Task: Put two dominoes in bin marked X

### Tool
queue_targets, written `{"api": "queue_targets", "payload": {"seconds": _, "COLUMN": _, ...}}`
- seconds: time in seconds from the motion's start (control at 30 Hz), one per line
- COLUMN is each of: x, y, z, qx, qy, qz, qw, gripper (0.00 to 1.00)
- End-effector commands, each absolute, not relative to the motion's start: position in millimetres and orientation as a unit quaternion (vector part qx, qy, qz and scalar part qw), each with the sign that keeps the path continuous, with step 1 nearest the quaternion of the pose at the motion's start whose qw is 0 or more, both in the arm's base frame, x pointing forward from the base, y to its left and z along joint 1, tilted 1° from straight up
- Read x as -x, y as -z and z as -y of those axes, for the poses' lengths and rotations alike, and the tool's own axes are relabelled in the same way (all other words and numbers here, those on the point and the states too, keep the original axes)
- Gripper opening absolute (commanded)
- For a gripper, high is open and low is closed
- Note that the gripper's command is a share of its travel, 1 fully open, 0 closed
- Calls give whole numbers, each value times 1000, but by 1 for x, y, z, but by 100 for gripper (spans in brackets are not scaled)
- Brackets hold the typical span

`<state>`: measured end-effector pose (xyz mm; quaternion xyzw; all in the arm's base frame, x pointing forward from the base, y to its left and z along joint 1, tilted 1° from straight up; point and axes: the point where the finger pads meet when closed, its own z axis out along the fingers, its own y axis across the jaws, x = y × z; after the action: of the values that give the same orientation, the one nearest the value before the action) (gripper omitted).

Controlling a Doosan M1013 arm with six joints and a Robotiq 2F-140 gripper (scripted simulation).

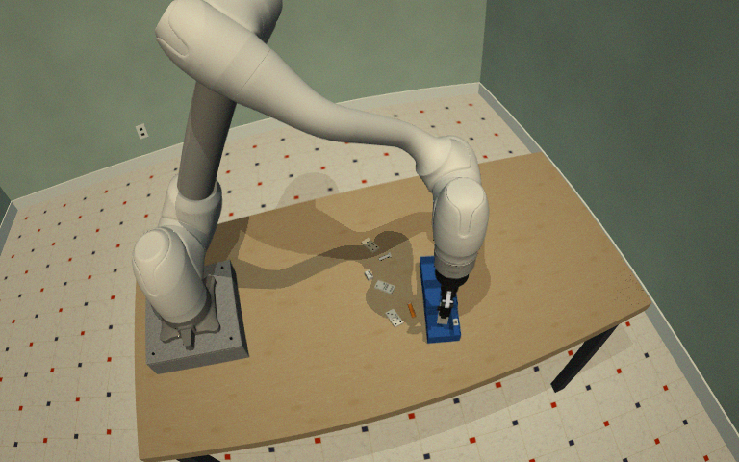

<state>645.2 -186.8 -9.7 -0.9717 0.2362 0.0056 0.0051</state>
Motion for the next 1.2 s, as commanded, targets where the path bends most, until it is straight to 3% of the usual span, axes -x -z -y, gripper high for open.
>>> {"api": "queue_targets", "payload": {"seconds": 0.0, "x": -645, "y": 1, "z": 188, "qx": 972, "qy": -5, "qz": -235, "qw": 4, "gripper": 5}}
{"api": "queue_targets", "payload": {"seconds": 1.17, "x": -645, "y": -4, "z": 188, "qx": 972, "qy": -5, "qz": -235, "qw": 4, "gripper": 5}}
